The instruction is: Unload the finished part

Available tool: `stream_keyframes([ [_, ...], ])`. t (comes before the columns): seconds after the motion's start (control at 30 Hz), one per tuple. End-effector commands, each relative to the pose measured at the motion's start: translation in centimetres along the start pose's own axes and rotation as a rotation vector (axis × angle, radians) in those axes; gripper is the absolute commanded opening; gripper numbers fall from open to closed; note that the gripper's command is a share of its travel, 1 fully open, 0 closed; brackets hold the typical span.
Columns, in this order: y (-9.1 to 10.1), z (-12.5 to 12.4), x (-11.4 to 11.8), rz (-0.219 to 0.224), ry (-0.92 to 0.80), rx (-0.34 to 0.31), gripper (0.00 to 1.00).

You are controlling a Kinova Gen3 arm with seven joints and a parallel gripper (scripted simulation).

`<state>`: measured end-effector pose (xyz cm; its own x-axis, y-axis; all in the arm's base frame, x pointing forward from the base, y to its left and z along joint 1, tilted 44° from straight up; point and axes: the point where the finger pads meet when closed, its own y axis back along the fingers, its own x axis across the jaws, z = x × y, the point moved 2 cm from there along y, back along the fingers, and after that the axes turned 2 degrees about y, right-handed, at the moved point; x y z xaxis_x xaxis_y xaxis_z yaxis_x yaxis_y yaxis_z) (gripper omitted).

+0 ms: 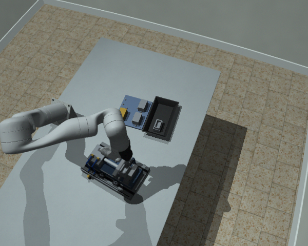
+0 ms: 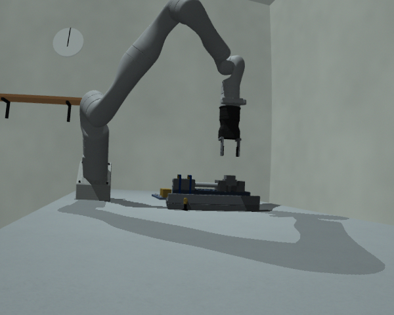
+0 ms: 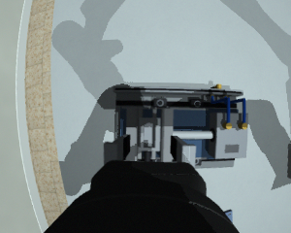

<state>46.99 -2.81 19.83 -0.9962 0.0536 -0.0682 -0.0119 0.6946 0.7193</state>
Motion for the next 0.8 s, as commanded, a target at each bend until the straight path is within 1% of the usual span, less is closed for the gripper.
stream_keyframes([
  [0.0, 0.09, 0.03, -0.03, -0.002, 0.000, -0.001, 1.00],
  [0.77, -0.13, 0.03, -0.04, -0.002, 0.001, -0.001, 1.00],
])
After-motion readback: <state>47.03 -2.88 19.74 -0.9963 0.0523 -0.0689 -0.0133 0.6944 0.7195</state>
